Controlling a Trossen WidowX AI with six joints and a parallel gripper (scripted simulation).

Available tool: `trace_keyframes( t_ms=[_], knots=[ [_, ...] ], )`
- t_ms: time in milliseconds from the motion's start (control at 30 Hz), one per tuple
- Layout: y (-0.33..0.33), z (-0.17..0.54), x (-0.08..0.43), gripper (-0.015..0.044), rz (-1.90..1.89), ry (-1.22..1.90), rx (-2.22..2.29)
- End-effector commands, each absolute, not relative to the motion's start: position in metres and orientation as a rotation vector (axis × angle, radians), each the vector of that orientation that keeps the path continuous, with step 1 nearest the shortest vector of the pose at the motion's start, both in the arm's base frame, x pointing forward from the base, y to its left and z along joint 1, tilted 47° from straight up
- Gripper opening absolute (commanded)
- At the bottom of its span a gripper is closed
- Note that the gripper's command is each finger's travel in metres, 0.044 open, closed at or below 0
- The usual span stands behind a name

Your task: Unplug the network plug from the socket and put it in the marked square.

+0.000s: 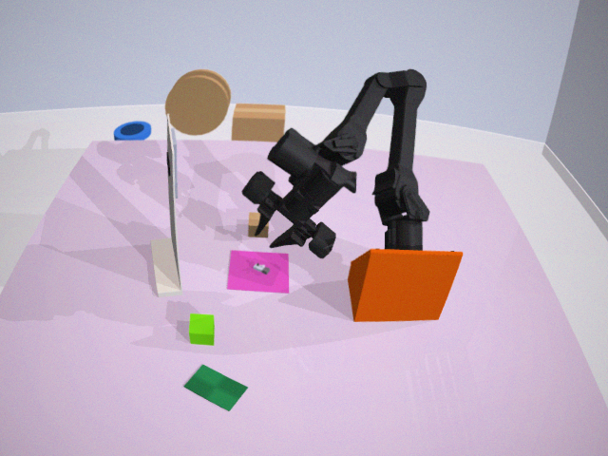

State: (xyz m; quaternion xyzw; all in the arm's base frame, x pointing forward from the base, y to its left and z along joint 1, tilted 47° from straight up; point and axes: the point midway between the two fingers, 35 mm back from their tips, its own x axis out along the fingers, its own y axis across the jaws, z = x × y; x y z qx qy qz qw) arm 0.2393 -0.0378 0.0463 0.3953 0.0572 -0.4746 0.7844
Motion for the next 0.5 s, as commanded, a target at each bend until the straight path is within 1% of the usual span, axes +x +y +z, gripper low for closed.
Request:
trace_keyframes(
  t_ms=[0, 467],
  knots=[
    [-0.035, 0.051, 0.239, 0.0156, -1.022, 0.115, 0.855],
    [-0.028, 0.061, 0.236, 0.0156, -1.017, 0.109, 0.851]
  ],
)
